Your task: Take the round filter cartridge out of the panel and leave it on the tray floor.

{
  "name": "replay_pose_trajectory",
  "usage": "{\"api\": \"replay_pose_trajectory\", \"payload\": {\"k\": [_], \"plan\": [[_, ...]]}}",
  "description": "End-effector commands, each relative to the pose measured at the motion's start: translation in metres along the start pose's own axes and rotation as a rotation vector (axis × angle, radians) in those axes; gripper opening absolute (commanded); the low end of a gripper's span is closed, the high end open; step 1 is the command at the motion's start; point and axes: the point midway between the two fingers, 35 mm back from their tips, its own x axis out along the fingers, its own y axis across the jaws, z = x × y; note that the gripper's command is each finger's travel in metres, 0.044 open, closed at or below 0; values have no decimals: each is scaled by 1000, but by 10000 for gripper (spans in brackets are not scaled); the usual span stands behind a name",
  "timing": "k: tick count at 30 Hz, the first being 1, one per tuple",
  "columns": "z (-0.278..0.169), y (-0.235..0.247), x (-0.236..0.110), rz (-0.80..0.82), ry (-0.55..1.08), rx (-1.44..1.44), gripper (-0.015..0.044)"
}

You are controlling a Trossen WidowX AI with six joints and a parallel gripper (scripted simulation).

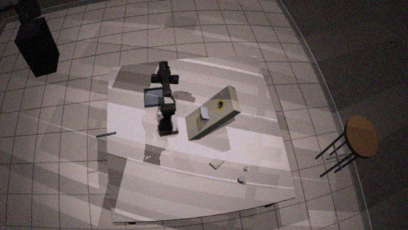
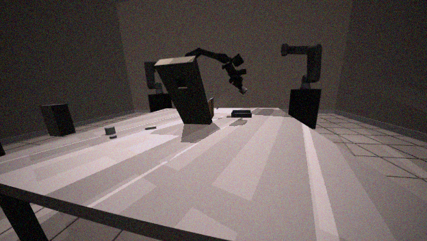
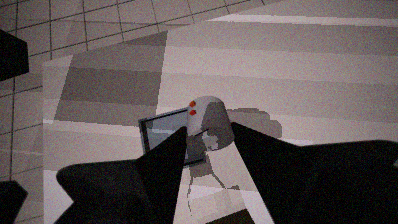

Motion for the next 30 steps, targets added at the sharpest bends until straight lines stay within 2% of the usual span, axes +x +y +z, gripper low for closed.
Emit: {"api": "replay_pose_trajectory", "payload": {"k": [1, 12, 20, 30], "plan": [[-16, 30, 20, 60, 2, -100, 0], [-64, 85, 59, 187, 14, -317, 0], [-66, 86, 63, 189, 14, -321, 0], [-93, 86, 110, 189, 15, -321, 0]]}}
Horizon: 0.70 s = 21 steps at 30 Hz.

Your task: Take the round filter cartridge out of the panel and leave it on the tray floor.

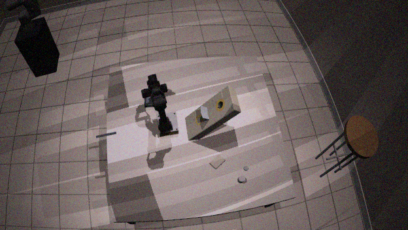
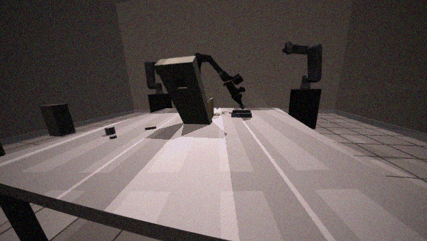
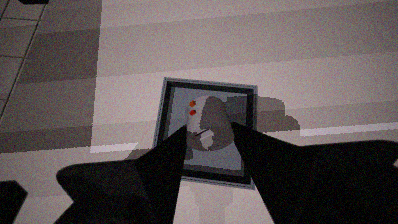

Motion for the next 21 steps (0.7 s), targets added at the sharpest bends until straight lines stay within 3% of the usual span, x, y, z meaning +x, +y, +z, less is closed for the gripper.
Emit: {"api": "replay_pose_trajectory", "payload": {"k": [1, 8, 21], "plan": [[-15, 1, 20, 6, 3, 1, 0], [-23, 1, 30, 6, 3, 1, 0], [-21, 0, 26, 0, 11, -1, 341]]}}
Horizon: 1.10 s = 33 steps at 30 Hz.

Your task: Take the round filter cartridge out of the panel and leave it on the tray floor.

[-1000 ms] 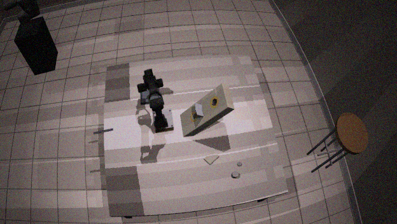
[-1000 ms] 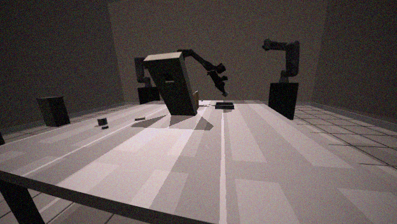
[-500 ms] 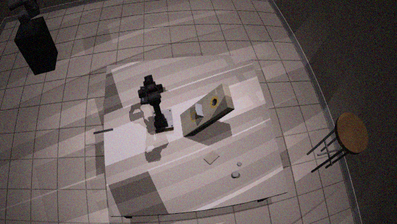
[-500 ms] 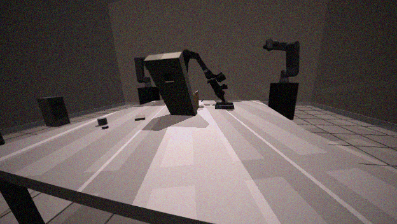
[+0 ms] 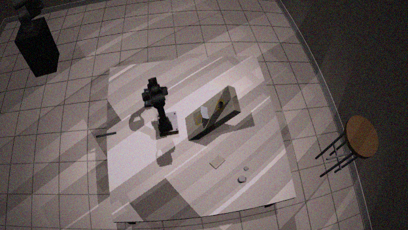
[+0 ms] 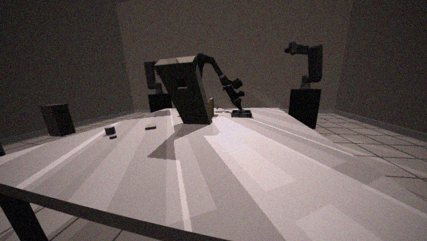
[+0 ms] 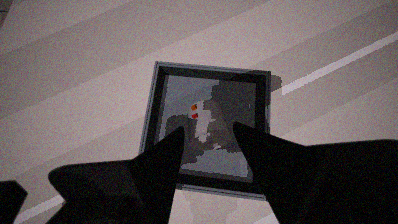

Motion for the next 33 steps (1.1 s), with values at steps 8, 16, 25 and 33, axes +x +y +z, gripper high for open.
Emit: {"api": "replay_pose_trajectory", "payload": {"k": [8, 16, 25, 33], "plan": [[2, 0, -2, 0, -1, 0, 440], [35, 0, -61, -1, -1, 0, 440], [34, 1, -51, 4, -16, 1, 440], [34, 1, -51, 4, -16, 1, 440]]}}
